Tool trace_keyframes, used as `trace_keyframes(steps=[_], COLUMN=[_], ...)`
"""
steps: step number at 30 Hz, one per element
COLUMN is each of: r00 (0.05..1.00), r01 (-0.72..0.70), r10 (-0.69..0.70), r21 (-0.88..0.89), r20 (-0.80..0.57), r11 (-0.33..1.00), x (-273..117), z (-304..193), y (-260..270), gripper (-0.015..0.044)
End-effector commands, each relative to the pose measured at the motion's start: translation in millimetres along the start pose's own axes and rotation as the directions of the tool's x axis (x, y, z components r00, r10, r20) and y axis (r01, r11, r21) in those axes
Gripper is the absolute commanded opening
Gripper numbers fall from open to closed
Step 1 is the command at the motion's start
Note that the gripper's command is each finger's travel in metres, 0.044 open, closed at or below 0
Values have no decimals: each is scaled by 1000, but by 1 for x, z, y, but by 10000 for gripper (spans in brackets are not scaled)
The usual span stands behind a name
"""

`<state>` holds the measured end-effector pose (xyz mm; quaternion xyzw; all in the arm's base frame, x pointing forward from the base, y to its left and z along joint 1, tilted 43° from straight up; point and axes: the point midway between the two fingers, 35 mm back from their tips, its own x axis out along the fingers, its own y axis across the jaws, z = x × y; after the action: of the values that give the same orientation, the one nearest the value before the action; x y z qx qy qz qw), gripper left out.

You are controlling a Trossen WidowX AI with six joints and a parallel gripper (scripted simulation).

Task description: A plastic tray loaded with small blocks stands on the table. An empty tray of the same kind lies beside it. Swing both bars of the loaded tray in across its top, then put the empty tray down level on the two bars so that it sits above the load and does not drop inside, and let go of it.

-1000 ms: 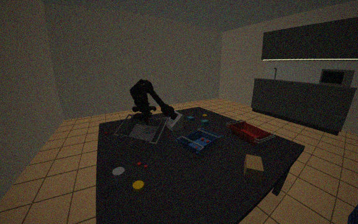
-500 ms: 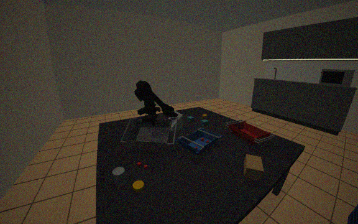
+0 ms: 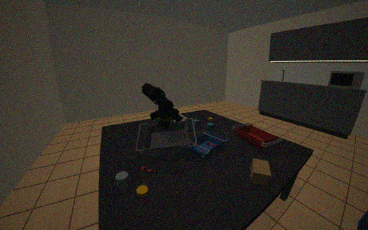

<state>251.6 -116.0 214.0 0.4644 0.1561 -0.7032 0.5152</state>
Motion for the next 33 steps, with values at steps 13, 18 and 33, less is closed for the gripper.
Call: trace_keyframes(steps=[13,18,33], r00=[1000,1000,998], r01=[-18,-16,-10], r10=[19,21,40], r21=[-218,-287,-482], r20=[5,15,51], r11=[976,958,876], x=[-9,-10,-13], z=[-72,-96,-165], y=[10,9,-7], gripper=[0,0,0])
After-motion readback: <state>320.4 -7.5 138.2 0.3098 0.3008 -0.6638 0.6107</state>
